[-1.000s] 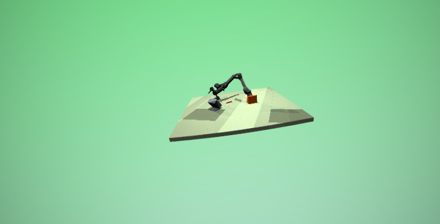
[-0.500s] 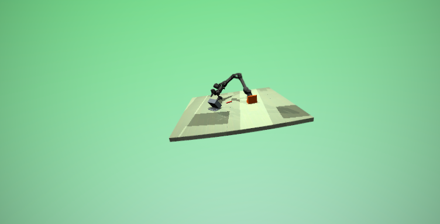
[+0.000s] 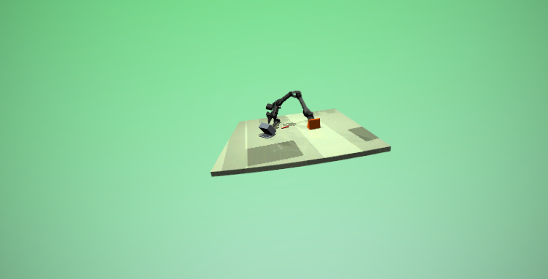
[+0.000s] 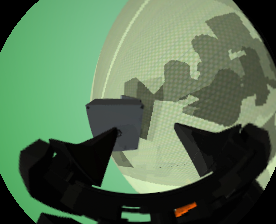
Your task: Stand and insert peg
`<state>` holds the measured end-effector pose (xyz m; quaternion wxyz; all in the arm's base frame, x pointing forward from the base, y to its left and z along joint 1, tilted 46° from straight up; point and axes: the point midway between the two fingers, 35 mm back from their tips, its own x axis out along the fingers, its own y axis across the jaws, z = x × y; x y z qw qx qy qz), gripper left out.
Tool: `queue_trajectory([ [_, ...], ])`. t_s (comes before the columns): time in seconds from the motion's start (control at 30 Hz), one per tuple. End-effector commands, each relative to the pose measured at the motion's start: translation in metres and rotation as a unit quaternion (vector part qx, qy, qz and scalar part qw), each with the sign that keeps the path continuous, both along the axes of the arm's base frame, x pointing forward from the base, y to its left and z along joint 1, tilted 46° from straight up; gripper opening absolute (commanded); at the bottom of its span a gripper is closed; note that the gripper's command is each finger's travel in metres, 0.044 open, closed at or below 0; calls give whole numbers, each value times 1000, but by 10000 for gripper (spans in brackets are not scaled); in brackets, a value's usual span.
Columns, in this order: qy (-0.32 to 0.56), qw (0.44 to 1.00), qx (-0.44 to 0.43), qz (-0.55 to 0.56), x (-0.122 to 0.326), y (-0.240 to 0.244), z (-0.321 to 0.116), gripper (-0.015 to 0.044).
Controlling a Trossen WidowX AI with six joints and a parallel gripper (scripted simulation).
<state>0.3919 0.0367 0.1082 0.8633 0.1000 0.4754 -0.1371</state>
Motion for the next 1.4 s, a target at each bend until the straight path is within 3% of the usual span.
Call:
queue_trajectory([
  [0.0, 35, 998, -47, 22, -12, -2, -2, 440],
  [0.53, 177, 950, -226, 125, -62, -14, 0, 440],
  [1.1, 313, 828, -393, 247, -101, -30, 28, 440],
  [1.37, 323, 816, -405, 257, -104, -31, 31, 440],
])
